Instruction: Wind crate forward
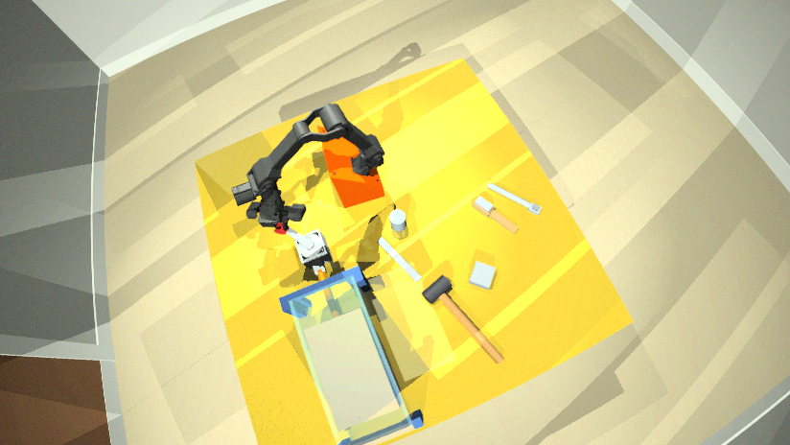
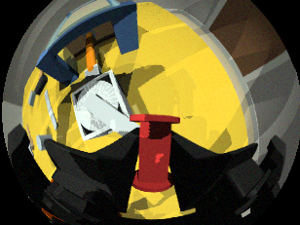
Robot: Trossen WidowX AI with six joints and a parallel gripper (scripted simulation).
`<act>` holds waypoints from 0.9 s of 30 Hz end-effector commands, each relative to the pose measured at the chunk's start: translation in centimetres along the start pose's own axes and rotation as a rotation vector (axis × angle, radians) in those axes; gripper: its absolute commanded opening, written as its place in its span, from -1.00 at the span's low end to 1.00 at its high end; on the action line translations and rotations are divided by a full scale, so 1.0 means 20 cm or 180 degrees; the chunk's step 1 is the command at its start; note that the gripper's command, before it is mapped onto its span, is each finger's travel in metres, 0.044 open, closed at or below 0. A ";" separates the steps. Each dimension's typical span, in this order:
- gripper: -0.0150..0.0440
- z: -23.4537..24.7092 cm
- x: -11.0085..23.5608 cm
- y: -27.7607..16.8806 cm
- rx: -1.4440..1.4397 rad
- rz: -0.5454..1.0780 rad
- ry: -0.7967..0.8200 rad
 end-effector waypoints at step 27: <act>-0.49 -0.01 -0.10 0.19 0.0061 -0.0036 -0.0001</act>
Point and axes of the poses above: the point midway between the two fingers, 35 mm back from their tips, its own x axis back along the fingers, its own z axis across the jaws, y = z × x, the point moved 9 cm from there along x, back along the fingers, and after that the axes turned 11 degrees about -x, right-handed, at the moved point
